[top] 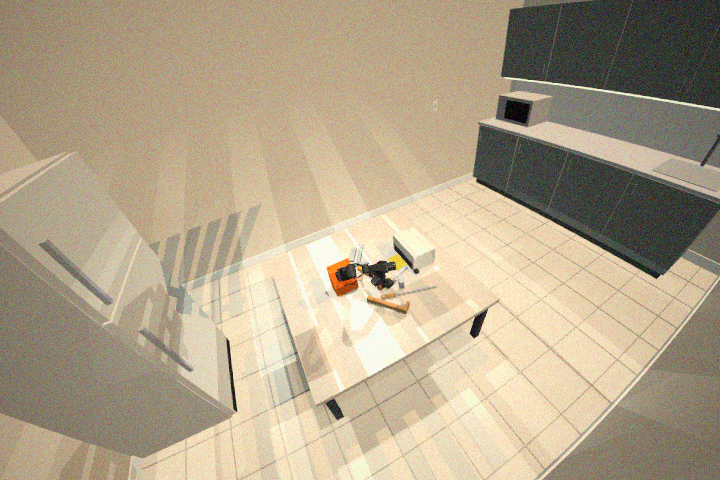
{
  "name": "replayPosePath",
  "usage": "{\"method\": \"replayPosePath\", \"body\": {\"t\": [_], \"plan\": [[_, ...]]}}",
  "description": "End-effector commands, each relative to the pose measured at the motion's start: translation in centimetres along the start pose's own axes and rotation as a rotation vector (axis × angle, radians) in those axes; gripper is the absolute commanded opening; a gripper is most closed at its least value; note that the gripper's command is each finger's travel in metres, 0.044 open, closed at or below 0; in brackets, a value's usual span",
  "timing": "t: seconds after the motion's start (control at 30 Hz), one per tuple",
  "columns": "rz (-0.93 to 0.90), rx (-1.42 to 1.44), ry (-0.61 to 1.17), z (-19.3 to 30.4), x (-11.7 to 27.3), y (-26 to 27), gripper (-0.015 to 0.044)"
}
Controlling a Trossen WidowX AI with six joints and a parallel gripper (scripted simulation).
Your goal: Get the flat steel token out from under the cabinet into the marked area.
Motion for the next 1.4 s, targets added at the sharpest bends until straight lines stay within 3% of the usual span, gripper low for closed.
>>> {"method": "replayPosePath", "body": {"t": [0.0,0.37,0.6,0.8,0.9,1.37], "plan": [[-0.001,0.002,0.014,0.2,-0.5,0.0,0.0000],[-0.002,0.003,0.013,0.1,-2.1,0.0,0.0000],[0.001,-0.002,-0.006,-0.1,-2.1,0.0,0.0184],[0.001,-0.002,-0.007,-0.1,-2.1,0.0,0.0200],[-0.001,-0.002,0.007,-0.2,-2.1,0.0,0.0270],[-0.003,-0.010,0.013,-0.2,-3.0,0.2,0.0270]]}}
Point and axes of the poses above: the point midway between the two fingers, 35 mm back from their tips, its own x axis back along the fingers, its own y axis across the jaws, z = x × y, the point moved 5 cm from there along x, back along the fingers, and after that the axes turned 13 degrees about x, right-handed, at the moved point
